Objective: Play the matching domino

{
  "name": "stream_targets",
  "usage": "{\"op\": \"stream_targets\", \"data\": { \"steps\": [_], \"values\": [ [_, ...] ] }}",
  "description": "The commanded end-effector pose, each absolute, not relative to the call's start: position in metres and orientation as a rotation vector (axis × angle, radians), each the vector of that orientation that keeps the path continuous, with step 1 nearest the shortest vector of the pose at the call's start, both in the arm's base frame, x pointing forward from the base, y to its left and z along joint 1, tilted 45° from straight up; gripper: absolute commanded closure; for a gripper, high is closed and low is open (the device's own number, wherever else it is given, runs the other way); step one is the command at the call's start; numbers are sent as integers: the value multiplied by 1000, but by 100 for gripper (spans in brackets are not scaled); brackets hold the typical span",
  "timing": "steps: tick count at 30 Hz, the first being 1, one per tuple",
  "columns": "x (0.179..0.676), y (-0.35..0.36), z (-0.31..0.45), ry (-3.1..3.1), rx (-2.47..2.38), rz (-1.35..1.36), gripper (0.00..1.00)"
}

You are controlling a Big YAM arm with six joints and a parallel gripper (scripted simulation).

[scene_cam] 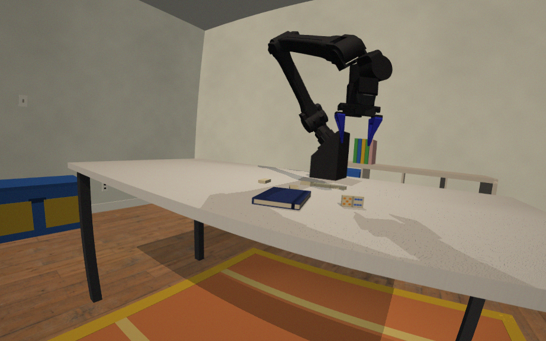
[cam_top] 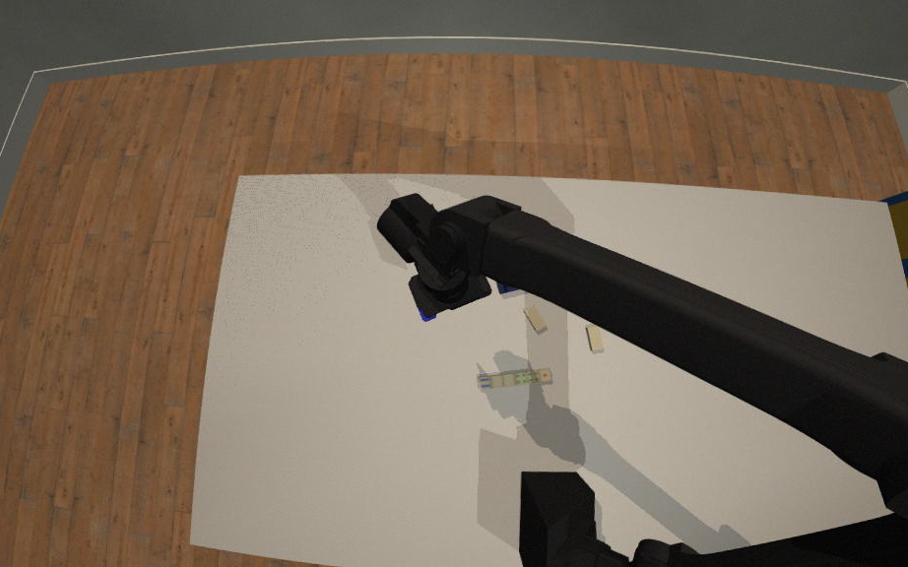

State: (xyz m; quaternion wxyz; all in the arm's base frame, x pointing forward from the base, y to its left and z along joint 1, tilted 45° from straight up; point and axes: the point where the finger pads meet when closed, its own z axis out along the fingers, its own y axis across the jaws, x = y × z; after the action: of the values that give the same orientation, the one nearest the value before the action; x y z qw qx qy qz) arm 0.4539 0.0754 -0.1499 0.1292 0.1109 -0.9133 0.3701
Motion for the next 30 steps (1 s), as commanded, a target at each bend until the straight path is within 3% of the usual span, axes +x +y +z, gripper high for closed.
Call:
{"op": "stream_targets", "data": {
  "steps": [1,16,17,30],
  "values": [
    [464,81,-144,-2683,328,1072,27],
    [493,87,-133,-2749,338,1055,27],
    [463,80,-145,-2673,358,1066,27],
    [499,87,-129,-2770,345,1047,27]
  ]
}}
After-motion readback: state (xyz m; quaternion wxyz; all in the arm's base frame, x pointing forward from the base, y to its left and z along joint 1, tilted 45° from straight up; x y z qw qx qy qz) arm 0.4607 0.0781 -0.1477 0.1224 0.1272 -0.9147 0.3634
